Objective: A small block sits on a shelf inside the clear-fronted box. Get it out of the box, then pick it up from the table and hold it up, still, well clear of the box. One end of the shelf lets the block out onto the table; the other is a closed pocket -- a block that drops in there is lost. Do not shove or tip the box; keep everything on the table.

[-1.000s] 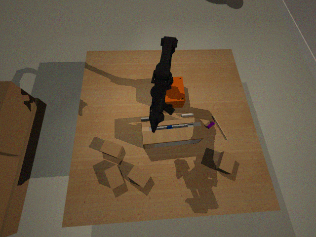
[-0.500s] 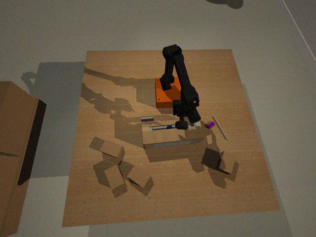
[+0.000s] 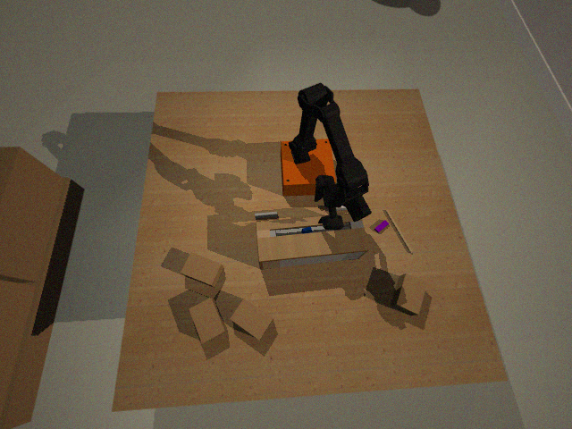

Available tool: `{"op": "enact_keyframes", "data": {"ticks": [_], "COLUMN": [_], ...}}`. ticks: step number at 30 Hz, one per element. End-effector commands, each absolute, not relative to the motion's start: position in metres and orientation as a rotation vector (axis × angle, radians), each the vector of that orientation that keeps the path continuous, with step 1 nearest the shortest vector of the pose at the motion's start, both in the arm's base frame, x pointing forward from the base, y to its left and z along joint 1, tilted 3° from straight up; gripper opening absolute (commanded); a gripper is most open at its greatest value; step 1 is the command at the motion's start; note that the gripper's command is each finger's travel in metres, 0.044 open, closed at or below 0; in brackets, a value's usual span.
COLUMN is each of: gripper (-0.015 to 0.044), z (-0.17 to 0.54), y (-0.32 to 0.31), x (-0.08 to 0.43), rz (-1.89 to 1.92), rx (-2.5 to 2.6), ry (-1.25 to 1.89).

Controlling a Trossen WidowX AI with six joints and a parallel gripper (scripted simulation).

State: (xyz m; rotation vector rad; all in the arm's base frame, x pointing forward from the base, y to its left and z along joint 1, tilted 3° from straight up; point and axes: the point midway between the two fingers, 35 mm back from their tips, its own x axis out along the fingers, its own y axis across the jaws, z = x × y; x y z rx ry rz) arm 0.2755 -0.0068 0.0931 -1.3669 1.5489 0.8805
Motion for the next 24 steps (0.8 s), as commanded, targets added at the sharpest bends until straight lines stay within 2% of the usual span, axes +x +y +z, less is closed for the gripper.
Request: {"op": "enact_keyframes", "data": {"ticks": [1,24], "gripper": [0.04,0.04], "z": [0.085,0.047], "y": [-0.007,-0.009], "x": [0.275,0.279], "rz": [0.882,0.882], "rx": [-1.367,-1.367], "ry": [1.561,1.561]}}
